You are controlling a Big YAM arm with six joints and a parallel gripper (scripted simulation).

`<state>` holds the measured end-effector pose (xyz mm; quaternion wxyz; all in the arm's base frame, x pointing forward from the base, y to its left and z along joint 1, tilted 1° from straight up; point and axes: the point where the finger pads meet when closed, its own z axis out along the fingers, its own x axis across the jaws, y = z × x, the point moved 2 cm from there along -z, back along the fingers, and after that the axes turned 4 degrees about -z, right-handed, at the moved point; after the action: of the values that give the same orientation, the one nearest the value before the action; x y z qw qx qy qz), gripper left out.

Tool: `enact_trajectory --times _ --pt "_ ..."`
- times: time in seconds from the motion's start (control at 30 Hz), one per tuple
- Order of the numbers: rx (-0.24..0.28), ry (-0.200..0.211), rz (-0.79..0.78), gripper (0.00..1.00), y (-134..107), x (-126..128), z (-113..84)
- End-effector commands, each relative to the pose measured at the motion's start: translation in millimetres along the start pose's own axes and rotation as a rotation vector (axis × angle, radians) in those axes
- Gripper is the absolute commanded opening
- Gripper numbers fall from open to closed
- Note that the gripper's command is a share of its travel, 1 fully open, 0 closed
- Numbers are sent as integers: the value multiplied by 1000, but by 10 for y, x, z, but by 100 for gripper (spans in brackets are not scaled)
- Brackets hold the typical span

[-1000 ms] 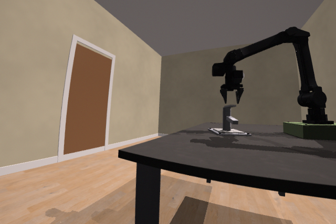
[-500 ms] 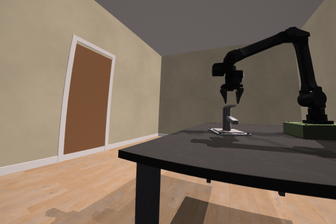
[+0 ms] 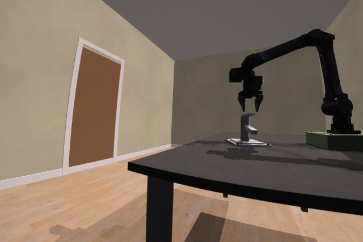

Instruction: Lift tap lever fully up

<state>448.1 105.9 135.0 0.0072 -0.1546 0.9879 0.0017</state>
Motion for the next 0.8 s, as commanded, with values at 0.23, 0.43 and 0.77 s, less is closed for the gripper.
enact_trajectory --times 0.23,0.43,0.77 --pt "-2 3 -1 66 38 -44 101" --pt "-1 -2 -1 66 37 -60 124" --pt "-2 1 -1 66 39 -48 181"
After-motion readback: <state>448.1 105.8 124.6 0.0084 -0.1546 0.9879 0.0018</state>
